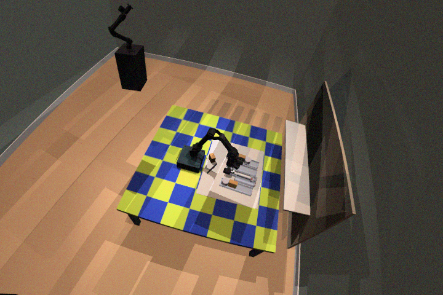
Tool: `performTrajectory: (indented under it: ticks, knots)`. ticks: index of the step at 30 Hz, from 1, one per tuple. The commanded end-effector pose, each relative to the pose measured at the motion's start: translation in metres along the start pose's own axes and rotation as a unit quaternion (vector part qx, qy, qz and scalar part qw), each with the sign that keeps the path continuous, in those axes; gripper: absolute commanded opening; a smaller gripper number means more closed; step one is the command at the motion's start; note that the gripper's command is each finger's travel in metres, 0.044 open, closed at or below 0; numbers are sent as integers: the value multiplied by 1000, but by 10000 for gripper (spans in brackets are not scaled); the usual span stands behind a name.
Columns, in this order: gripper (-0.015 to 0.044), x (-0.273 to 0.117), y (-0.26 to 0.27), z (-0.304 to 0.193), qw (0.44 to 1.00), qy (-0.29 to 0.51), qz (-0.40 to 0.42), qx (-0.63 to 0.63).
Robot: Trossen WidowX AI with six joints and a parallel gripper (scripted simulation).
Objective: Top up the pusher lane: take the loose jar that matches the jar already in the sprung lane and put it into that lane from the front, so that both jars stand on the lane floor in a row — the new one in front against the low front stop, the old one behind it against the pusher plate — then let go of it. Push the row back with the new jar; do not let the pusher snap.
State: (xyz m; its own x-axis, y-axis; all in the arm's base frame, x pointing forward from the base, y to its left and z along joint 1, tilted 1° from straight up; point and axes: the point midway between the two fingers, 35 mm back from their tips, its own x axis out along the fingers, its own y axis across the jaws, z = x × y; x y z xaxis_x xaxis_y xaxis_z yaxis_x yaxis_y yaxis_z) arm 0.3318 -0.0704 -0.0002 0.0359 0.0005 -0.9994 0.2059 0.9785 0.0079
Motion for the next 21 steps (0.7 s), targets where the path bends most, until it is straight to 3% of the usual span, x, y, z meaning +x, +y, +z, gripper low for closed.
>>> performTrajectory:
  ticks: [1, 21]
  knots:
    - [294, -12, 0, 2, 1000, -4, 1, -1]
    - [294, -20, 0, -37, 1000, -2, 1, -1]
